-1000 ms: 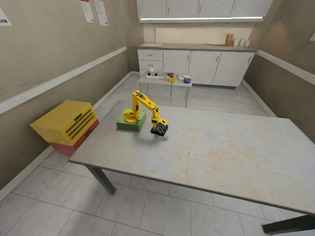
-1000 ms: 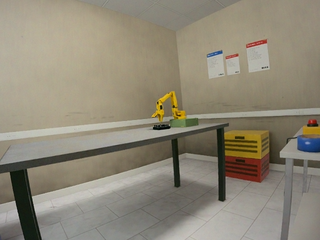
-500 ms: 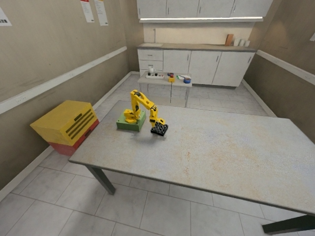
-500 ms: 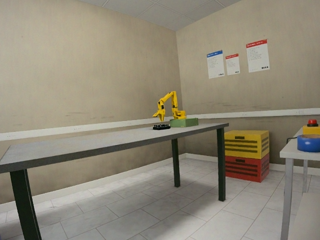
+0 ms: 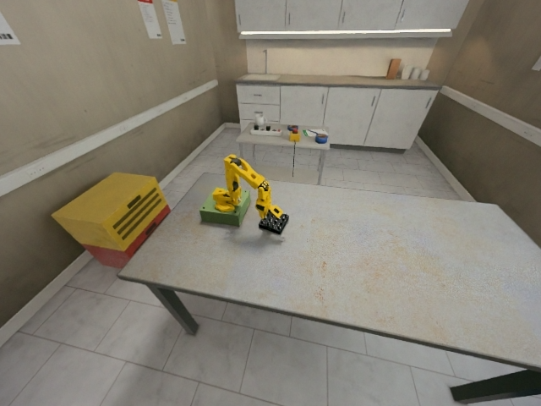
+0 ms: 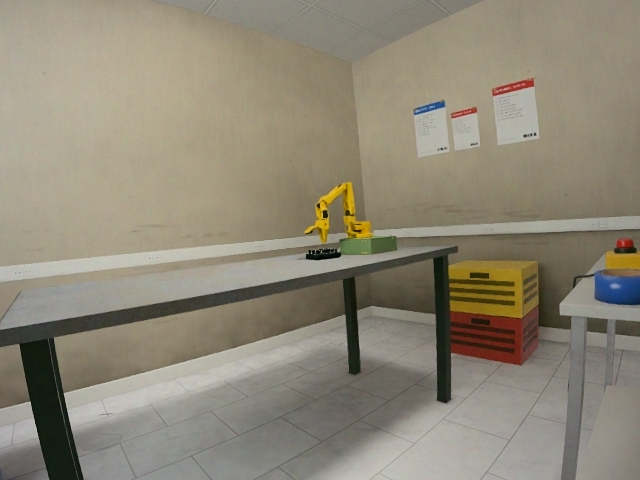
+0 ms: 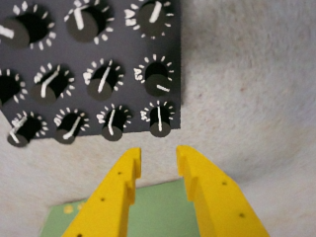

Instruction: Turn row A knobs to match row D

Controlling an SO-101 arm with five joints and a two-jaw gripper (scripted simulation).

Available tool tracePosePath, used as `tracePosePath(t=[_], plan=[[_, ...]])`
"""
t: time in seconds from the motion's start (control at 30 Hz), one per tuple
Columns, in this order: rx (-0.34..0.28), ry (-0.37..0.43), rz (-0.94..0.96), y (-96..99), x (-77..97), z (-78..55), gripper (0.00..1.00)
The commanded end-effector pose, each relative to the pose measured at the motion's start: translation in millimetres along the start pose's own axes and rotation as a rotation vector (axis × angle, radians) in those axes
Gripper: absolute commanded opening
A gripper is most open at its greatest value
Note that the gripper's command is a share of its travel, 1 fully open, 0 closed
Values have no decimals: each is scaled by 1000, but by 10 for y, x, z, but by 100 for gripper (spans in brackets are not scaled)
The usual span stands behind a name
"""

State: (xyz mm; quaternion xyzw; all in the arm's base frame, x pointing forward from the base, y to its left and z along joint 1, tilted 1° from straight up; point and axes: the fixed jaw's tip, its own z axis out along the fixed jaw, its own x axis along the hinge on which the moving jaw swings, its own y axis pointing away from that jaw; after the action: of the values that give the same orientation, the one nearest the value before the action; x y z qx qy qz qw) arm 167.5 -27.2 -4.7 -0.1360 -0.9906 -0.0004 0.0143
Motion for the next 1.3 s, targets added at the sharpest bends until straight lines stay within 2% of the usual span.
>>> tracePosePath(t=[0.0,0.3,0.6,1.27], plan=[[-4,-20,159,-6,-24,-20,9],[-8,-19,516,-12,-50,-21,9],[-9,-18,686,-18,-62,-21,10],[-10,-18,728,-17,-100,-23,10]])
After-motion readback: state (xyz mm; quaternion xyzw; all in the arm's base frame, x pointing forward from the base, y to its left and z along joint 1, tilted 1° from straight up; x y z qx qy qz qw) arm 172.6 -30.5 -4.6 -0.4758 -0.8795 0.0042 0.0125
